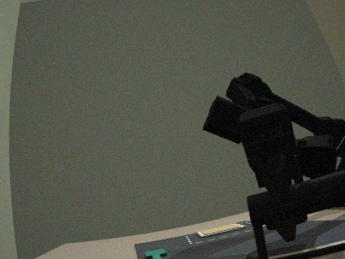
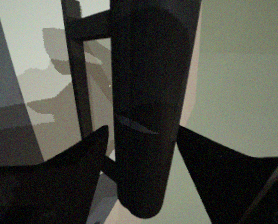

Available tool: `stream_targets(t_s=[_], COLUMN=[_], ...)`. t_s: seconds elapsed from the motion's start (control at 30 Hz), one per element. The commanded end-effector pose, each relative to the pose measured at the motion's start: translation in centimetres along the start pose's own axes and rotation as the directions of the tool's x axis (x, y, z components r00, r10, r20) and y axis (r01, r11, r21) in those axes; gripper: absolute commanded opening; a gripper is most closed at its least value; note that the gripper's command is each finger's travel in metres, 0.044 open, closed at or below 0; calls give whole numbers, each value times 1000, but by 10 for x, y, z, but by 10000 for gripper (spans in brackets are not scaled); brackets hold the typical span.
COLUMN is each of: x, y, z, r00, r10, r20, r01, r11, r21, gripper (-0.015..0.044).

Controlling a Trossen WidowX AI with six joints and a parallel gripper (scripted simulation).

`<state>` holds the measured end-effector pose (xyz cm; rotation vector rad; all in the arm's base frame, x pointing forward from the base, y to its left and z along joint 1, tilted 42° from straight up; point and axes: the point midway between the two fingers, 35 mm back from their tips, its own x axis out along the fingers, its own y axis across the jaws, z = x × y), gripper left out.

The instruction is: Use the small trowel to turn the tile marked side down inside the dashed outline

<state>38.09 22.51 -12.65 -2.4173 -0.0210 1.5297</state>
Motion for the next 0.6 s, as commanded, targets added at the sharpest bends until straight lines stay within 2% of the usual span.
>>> stream_targets(t_s=[0.0,0.27,0.4,0.57], x=[-13,-55,-61,-121], y=[-1,0,-2,-33], z=[-1,0,1,19], r00=[1000,1000,1000,1000], r10=[-1,1,1,-5], r20=[2,1,1,4], r01=[1,-1,-1,5], r11=[1000,1000,1000,1000], r21=[-5,0,0,-4], gripper=[300,300,300,300])
